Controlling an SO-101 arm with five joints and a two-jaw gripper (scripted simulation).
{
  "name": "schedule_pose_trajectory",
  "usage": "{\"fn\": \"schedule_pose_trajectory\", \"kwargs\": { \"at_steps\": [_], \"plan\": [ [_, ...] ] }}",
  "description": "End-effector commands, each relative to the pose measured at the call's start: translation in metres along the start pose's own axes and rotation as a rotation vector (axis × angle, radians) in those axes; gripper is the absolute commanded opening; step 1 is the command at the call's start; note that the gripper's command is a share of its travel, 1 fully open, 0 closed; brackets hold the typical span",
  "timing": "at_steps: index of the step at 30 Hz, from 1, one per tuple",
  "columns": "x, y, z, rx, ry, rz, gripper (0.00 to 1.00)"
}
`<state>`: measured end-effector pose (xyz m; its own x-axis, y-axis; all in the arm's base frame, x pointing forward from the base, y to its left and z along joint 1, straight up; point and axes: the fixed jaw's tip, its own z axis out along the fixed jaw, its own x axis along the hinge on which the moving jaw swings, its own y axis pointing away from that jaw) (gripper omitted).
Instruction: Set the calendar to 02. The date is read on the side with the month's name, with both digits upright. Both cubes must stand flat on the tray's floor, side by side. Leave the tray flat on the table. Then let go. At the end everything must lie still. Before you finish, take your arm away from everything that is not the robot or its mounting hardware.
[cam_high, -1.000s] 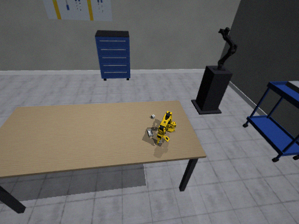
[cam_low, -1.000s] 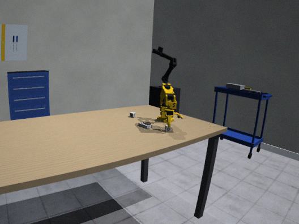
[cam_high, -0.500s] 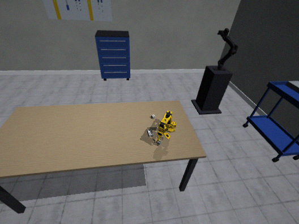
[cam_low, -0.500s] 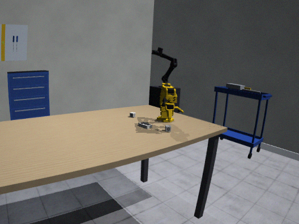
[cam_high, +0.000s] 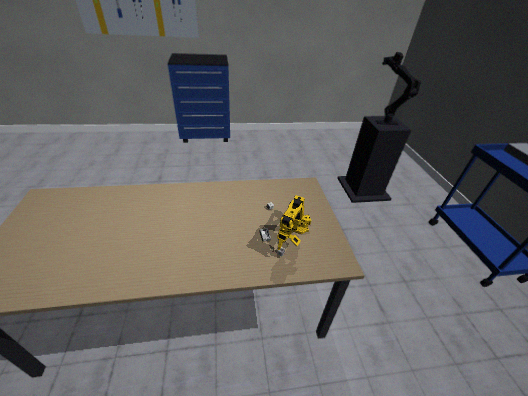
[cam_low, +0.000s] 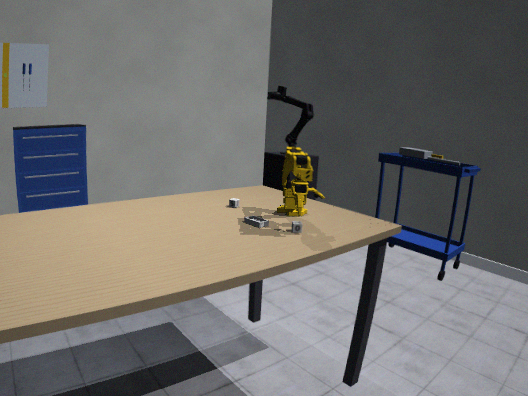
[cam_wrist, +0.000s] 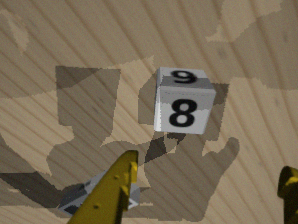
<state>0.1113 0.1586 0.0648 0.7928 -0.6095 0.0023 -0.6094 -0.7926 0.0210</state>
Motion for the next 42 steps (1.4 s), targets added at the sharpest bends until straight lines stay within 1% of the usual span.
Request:
{"fn": "schedule_pose_trajectory", "kwargs": {
  "at_steps": [1, 7, 11, 14, 19, 21, 26, 30, 34, 42],
  "plan": [
    [-0.003, -0.006, -0.013, 0.073, -0.005, -0.008, 0.36],
    [-0.003, -0.006, -0.013, 0.077, -0.005, -0.008, 0.36],
    [-0.003, -0.008, -0.020, 0.116, -0.007, -0.008, 0.36],
    [-0.003, -0.009, -0.031, 0.178, -0.010, -0.008, 0.36],
    [-0.003, -0.010, -0.056, 0.323, -0.018, -0.008, 0.35],
    [-0.003, -0.010, -0.056, 0.323, -0.018, -0.008, 0.35],
    [-0.003, -0.008, -0.081, 0.468, -0.026, -0.008, 0.35],
    [-0.003, -0.005, -0.094, 0.543, -0.030, -0.008, 0.35],
    [-0.003, -0.004, -0.099, 0.571, -0.031, -0.008, 0.35],
    [-0.002, -0.004, -0.099, 0.572, -0.031, -0.005, 0.35]
  ]
}}
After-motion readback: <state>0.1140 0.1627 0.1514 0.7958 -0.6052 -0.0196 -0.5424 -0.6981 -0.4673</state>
